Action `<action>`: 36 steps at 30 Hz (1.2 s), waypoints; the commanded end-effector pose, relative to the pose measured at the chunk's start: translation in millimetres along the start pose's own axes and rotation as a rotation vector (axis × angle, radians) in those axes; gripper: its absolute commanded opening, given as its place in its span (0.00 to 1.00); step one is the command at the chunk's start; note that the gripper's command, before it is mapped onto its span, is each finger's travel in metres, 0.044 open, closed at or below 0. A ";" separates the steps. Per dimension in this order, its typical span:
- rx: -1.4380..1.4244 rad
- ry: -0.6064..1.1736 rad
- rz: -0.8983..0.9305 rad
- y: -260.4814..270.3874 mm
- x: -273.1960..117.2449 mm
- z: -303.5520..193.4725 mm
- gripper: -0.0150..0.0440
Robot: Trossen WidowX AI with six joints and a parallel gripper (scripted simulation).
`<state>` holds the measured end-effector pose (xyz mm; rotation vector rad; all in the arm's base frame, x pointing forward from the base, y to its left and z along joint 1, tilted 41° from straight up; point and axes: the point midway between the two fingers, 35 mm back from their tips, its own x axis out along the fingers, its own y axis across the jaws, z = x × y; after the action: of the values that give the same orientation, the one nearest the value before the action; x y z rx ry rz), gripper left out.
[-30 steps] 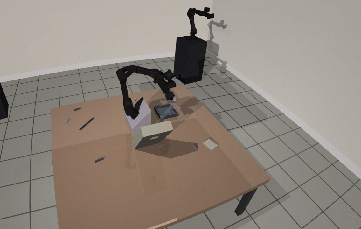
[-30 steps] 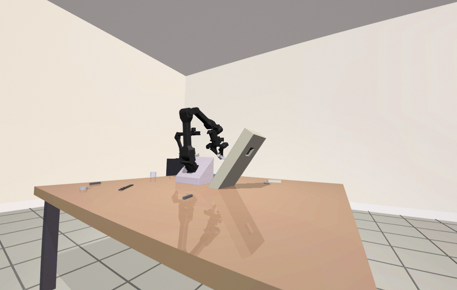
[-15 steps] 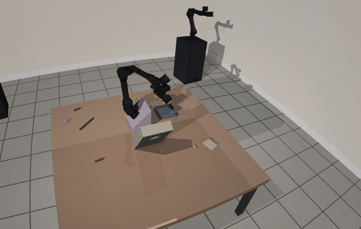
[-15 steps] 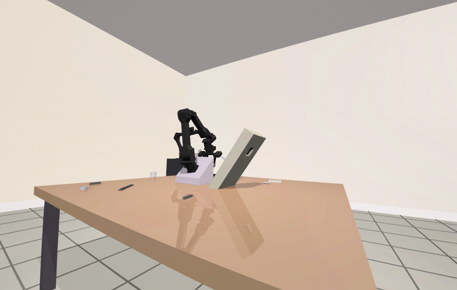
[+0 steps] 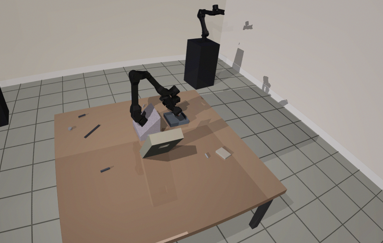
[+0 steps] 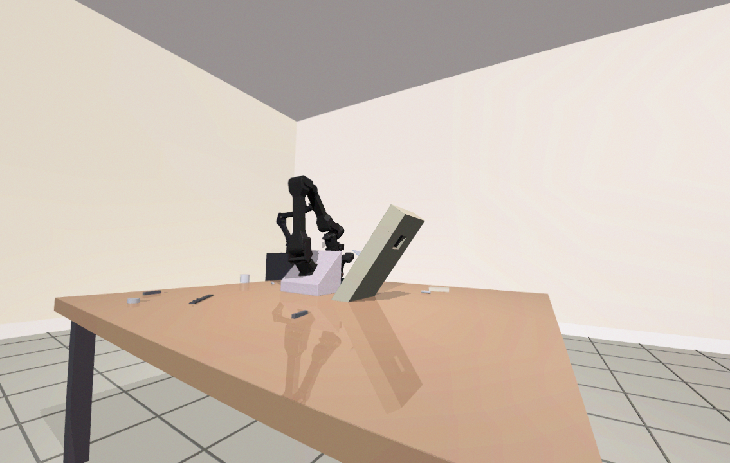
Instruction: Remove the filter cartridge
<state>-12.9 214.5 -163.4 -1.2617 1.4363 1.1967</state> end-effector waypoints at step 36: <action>0.000 0.010 0.000 0.0 -46.3 22.0 1.00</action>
<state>-10.1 237.3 -134.9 -1.2627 1.4402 1.1972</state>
